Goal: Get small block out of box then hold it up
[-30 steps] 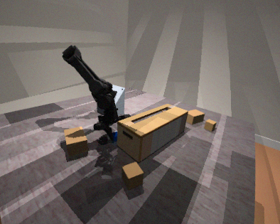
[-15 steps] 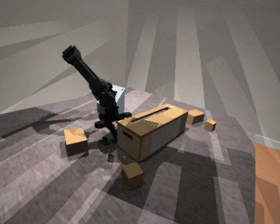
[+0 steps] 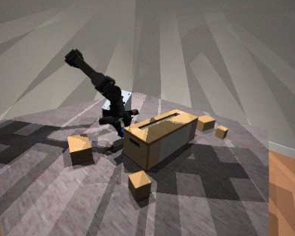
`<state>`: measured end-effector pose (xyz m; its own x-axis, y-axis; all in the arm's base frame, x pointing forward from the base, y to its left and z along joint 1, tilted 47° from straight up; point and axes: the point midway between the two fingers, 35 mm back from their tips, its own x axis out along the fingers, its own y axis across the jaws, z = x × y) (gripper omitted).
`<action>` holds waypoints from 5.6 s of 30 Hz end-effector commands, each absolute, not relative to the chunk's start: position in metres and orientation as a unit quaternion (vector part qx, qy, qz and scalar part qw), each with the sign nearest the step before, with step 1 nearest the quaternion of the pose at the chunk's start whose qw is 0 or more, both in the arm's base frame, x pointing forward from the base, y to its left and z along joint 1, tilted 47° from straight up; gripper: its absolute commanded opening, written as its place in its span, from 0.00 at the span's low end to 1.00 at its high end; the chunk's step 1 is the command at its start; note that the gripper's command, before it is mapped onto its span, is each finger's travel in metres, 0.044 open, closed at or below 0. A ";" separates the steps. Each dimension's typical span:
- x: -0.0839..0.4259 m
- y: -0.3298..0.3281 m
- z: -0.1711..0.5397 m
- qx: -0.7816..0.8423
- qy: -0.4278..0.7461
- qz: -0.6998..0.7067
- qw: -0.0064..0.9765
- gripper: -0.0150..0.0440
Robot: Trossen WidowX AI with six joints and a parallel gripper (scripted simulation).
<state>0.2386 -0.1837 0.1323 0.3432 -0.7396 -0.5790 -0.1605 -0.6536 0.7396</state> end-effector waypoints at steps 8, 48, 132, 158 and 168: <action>0.238 -0.171 0.131 0.685 -0.184 -0.550 0.440 0.25; 0.230 -0.130 0.124 0.124 0.304 -0.526 0.785 0.25; 0.208 -0.066 0.154 -0.804 0.478 0.329 -0.126 0.25; 0.208 -0.065 0.156 -0.798 0.460 0.349 -0.171 0.25; 0.208 -0.065 0.156 -0.798 0.460 0.349 -0.171 0.25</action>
<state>0.2078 -0.0644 0.1554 0.3333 -0.8525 -0.4027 -0.6196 -0.5200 0.5880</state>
